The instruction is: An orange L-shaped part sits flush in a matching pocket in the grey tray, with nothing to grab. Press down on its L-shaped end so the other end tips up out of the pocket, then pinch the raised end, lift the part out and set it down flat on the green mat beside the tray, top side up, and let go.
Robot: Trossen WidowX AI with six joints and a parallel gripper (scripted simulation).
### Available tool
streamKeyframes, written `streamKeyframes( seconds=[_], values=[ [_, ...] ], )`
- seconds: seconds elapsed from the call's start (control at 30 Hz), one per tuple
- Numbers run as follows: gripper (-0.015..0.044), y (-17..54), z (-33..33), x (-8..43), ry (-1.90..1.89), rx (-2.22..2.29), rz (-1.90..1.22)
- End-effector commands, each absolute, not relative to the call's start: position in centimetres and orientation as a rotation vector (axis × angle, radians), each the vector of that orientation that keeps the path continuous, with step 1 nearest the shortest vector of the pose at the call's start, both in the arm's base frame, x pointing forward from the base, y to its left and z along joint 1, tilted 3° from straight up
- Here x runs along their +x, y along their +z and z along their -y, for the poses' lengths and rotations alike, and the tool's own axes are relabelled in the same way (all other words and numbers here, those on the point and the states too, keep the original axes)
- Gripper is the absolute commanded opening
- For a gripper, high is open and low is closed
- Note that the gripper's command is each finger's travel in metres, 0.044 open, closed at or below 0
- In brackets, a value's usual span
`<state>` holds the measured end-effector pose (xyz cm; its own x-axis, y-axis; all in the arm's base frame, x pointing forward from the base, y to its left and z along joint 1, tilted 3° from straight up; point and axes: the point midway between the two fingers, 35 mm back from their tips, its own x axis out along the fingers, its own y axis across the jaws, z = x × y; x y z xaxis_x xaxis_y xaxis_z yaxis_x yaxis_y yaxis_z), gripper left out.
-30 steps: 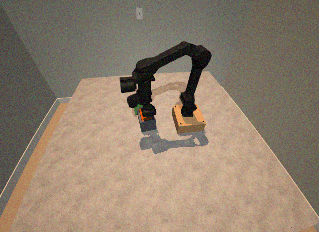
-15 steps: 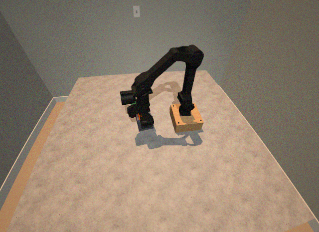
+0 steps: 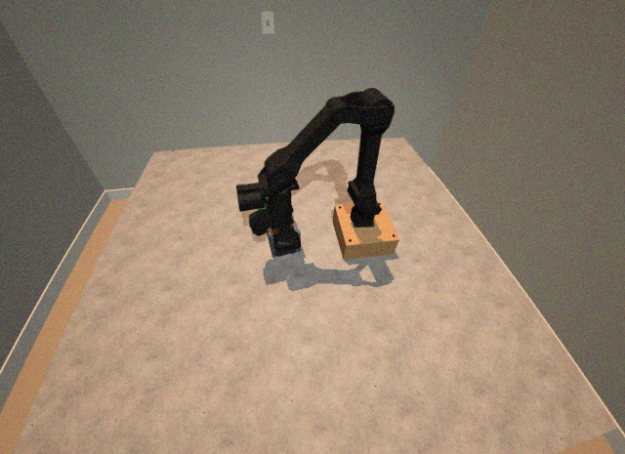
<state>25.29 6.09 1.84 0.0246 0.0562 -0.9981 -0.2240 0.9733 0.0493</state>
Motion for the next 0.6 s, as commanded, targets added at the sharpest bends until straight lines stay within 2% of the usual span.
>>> streamKeyframes(
  seconds=[0.0,0.57],
  values=[
    [0.0180,1.0,-6.0,25.1,0.211,-0.136,-1.540],
    [0.0180,0.0,-6.1,25.1,0.211,-0.136,-1.540]
  ],
)
